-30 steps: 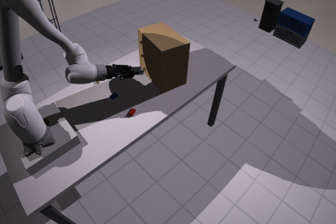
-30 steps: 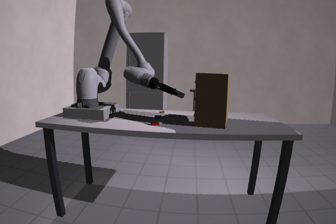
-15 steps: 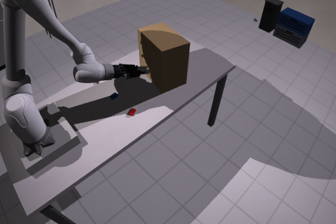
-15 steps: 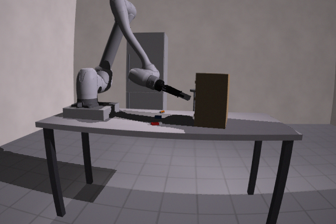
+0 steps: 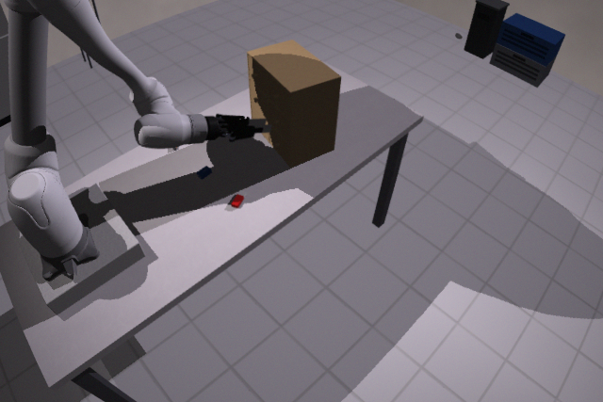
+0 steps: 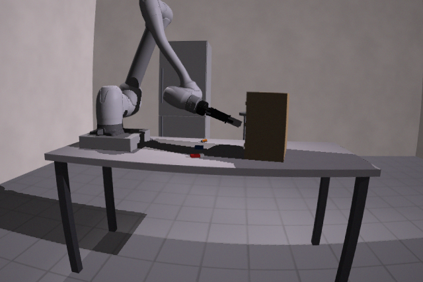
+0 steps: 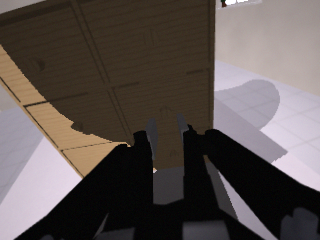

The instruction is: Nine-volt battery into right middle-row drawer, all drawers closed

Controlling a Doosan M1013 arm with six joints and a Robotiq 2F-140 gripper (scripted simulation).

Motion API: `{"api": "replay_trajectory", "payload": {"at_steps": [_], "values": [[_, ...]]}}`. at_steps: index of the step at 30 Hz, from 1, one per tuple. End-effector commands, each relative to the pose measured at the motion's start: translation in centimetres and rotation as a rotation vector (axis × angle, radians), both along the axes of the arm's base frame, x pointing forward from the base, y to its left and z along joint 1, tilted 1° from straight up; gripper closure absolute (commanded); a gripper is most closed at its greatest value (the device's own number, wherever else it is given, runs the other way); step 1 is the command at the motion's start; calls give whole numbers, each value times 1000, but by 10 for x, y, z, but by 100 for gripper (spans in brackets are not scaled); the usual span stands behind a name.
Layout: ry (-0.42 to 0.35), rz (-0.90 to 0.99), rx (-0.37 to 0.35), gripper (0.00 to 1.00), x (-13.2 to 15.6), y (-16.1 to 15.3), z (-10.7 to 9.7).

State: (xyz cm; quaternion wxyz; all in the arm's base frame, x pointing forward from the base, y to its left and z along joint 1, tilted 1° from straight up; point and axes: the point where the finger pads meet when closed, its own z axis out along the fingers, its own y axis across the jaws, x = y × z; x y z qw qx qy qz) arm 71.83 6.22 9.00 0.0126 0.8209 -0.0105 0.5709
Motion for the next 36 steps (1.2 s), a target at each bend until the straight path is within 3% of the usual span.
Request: {"api": "replay_trajectory", "payload": {"at_steps": [1,23,36], "values": [[0,0,0,80,0,0,0],[0,0,0,80,1,0,0],[0,0,0,80,19,-1,0]]}}
